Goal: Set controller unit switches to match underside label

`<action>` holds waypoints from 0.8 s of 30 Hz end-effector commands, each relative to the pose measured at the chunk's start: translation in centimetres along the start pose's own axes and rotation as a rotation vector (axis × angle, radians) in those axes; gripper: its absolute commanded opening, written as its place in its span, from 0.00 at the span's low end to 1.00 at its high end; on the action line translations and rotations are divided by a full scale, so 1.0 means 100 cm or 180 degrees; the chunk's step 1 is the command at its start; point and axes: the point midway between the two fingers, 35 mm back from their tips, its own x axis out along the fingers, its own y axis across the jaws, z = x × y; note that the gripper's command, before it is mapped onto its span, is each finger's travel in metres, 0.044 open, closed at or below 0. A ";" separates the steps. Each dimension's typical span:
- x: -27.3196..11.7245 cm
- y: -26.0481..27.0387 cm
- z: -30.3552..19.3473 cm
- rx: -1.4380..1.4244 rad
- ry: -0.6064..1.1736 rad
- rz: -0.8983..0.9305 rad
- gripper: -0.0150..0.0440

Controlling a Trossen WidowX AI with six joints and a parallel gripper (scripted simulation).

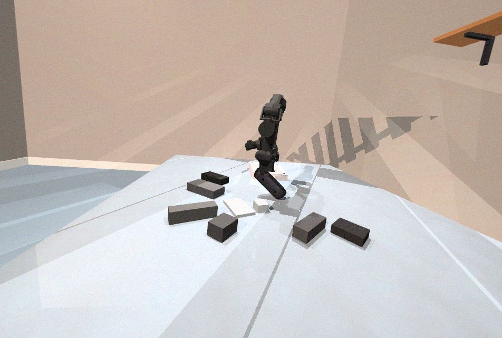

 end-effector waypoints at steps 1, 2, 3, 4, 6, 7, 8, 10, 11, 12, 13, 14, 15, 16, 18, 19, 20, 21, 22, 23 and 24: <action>-0.004 0.001 -0.004 -0.0001 -0.0017 0.0021 0.82; -0.005 0.001 -0.004 -0.0001 -0.0023 0.0021 0.82; -0.005 0.001 -0.005 -0.0001 -0.0029 0.0021 0.82; -0.006 0.001 -0.006 -0.0001 -0.0035 0.0021 0.82; -0.006 0.001 -0.007 -0.0001 -0.0047 0.0021 0.82; -0.007 0.001 -0.008 0.0000 -0.0053 0.0021 0.82; -0.007 0.001 -0.009 0.0000 -0.0059 0.0021 0.82; -0.008 0.001 -0.010 0.0000 -0.0071 0.0021 0.82; -0.008 0.001 -0.011 0.0000 -0.0078 0.0021 0.82; -0.009 0.001 -0.012 0.0000 -0.0084 0.0021 0.82; -0.009 0.001 -0.013 0.0000 -0.0090 0.0021 0.82; -0.010 0.001 -0.013 0.0000 -0.0096 0.0021 0.82; -0.010 0.001 -0.014 0.0000 -0.0102 0.0021 0.82; -0.010 0.001 -0.015 0.0000 -0.0108 0.0021 0.82; -0.011 0.001 -0.016 0.0000 -0.0120 0.0021 0.82; -0.012 0.001 -0.017 0.0000 -0.0126 0.0021 0.82; -0.012 0.001 -0.018 0.0000 -0.0132 0.0021 0.82; -0.012 0.001 -0.019 0.0000 -0.0138 0.0021 0.82; -0.013 0.001 -0.019 0.0000 -0.0144 0.0021 0.82; -0.013 0.001 -0.020 0.0000 -0.0150 0.0021 0.82; -0.013 0.001 -0.021 0.0000 -0.0156 0.0021 0.82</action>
